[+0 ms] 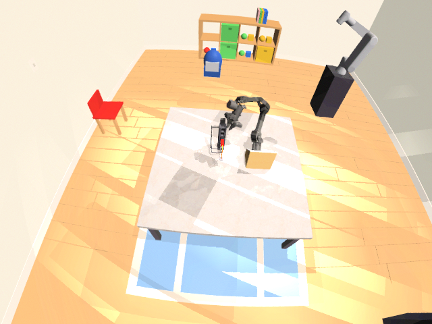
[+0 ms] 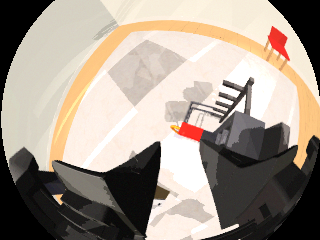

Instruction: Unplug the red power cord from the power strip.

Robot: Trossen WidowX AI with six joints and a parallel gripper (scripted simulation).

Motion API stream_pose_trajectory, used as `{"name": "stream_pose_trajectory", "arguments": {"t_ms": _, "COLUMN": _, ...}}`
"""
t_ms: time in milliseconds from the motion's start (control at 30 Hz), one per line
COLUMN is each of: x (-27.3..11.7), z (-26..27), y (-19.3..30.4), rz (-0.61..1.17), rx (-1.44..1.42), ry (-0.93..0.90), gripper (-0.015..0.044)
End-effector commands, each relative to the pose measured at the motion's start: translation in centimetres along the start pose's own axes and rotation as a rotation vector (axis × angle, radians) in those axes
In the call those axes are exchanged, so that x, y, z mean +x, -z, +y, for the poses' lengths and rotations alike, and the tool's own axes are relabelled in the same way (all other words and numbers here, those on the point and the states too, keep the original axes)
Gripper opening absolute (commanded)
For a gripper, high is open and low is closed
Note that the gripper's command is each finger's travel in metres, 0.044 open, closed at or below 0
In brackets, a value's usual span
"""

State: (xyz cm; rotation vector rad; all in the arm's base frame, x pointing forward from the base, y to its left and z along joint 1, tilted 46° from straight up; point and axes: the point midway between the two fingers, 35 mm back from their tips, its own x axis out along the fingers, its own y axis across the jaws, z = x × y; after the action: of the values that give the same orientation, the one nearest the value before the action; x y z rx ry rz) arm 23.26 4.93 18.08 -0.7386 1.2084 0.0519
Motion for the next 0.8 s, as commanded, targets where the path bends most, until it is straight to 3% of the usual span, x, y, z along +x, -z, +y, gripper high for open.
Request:
{"name": "stream_pose_trajectory", "arguments": {"t_ms": 0, "x": 4.1, "z": 1.0, "y": -0.9, "rz": 0.149, "rx": -0.347, "ry": 0.028, "gripper": 0.0160}}
{"name": "stream_pose_trajectory", "arguments": {"t_ms": 367, "x": 15.0, "z": 1.6, "y": 0.9, "rz": 0.588, "rx": -1.163, "ry": -0.130, "gripper": 0.0160}}
{"name": "stream_pose_trajectory", "arguments": {"t_ms": 767, "x": 15.0, "z": 1.4, "y": 1.1, "rz": 0.594, "rx": -1.175, "ry": -0.136, "gripper": 0.0160}}
